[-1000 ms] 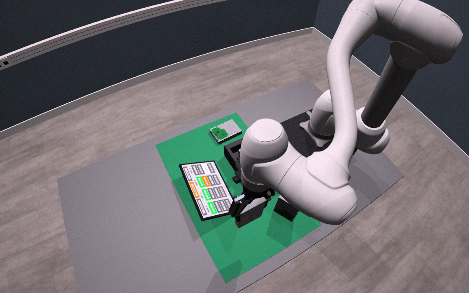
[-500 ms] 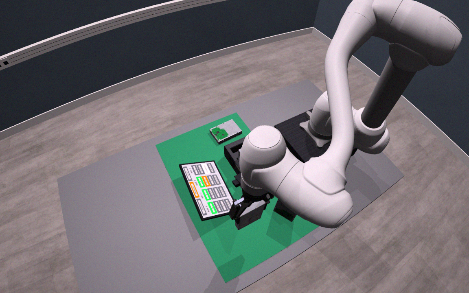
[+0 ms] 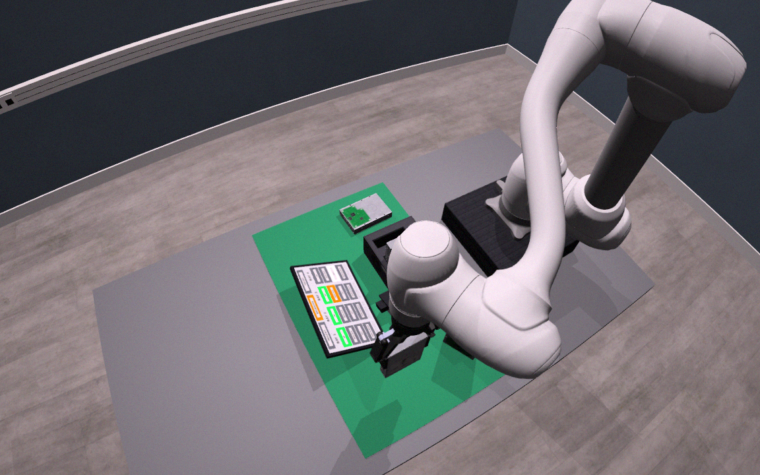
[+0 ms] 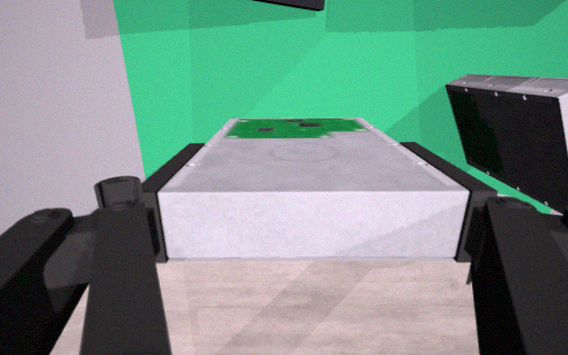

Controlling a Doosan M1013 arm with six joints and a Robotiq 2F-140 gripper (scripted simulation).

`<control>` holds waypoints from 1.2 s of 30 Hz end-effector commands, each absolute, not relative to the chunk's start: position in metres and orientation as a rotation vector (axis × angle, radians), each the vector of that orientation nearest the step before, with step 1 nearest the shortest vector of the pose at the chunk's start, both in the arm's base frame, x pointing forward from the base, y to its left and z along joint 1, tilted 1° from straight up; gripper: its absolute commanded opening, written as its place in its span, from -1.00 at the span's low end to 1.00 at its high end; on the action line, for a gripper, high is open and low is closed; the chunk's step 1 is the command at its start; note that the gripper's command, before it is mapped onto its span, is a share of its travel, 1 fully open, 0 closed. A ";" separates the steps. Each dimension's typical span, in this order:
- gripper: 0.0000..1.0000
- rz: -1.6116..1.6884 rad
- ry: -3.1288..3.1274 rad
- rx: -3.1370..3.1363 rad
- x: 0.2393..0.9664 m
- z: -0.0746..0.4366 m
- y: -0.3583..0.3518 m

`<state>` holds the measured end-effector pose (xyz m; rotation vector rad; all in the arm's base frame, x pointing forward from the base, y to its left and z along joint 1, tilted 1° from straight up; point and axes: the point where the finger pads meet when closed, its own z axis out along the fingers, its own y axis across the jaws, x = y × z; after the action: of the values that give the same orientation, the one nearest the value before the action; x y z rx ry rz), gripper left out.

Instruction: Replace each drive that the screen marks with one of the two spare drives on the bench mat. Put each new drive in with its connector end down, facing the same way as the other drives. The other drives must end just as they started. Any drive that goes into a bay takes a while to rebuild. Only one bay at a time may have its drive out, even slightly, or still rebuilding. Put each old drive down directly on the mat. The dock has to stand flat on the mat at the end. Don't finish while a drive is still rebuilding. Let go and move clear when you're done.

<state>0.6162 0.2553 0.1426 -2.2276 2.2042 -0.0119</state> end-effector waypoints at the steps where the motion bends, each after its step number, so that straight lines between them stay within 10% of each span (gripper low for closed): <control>1: -0.80 -0.012 2.203 -2.226 0.617 0.134 0.256; 36: -0.80 -0.012 2.203 -2.226 0.618 0.059 0.256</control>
<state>0.6170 0.2553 0.0602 -2.2279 2.2045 -0.0114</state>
